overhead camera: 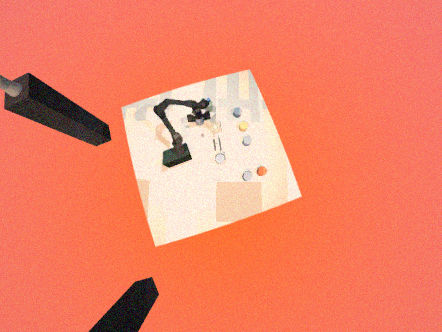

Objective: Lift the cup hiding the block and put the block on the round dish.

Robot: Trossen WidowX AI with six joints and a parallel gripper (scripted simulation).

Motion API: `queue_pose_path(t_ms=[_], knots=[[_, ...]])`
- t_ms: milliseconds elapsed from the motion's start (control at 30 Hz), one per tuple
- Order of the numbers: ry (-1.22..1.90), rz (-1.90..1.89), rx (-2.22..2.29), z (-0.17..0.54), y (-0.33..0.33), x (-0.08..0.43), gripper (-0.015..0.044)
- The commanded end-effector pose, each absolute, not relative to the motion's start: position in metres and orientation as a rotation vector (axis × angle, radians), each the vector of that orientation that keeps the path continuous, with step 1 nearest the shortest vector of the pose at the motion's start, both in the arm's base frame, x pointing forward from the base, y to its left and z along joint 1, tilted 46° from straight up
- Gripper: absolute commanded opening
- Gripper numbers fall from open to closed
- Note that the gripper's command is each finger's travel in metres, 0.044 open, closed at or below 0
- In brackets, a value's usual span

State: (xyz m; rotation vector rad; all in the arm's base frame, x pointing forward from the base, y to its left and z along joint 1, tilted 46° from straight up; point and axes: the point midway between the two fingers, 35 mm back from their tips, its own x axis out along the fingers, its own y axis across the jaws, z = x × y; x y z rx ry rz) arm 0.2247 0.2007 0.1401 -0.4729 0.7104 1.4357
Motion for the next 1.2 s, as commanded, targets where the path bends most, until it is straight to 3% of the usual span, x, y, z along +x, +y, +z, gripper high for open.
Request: queue_pose_path(t_ms=[0,1167], knots=[[0.715,1.43,-0.472,0.136,0.204,0.225,0.0],[0.715,1.43,-0.47,0.124,0.216,0.225,0.0]])
